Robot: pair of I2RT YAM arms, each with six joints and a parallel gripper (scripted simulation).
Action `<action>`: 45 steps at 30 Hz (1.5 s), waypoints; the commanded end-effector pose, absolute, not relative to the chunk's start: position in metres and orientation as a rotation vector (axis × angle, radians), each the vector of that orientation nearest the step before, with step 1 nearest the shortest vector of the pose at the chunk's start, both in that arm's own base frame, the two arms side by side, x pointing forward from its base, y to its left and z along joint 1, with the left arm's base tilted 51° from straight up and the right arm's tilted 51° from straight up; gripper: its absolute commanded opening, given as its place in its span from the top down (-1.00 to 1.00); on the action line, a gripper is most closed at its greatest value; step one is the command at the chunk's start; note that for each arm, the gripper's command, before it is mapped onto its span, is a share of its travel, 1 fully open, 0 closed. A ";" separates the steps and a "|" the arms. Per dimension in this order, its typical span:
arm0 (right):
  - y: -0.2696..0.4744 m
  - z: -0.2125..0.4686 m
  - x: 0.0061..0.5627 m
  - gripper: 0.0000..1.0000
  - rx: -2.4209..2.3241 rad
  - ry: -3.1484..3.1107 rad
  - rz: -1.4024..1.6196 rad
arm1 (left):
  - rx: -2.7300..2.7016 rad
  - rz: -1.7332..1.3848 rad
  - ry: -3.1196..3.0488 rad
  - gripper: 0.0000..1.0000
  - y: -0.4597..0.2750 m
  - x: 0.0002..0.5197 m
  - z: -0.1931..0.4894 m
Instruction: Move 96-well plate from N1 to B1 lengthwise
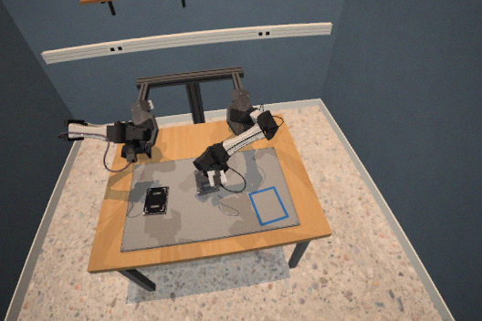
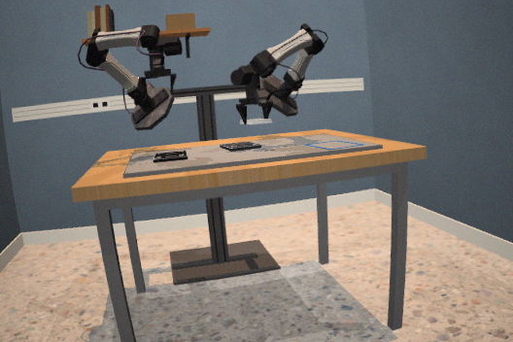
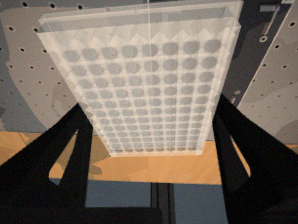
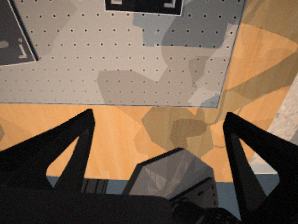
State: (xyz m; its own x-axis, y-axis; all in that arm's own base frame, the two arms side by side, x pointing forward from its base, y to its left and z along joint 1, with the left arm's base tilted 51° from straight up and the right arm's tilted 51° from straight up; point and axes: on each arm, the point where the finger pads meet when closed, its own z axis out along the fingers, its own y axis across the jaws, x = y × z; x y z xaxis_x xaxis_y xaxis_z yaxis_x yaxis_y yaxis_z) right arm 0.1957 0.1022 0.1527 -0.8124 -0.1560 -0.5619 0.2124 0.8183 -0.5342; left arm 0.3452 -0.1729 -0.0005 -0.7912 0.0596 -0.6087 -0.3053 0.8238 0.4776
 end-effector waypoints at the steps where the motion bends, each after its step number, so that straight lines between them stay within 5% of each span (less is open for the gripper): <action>1: 0.102 0.153 0.194 -1.00 0.036 2.391 -0.799 | -0.192 0.746 2.353 1.00 -0.162 0.357 0.016; 45: 0.102 0.153 0.194 -1.00 0.036 2.391 -0.799 | -0.198 0.720 2.351 1.00 -0.092 0.400 0.116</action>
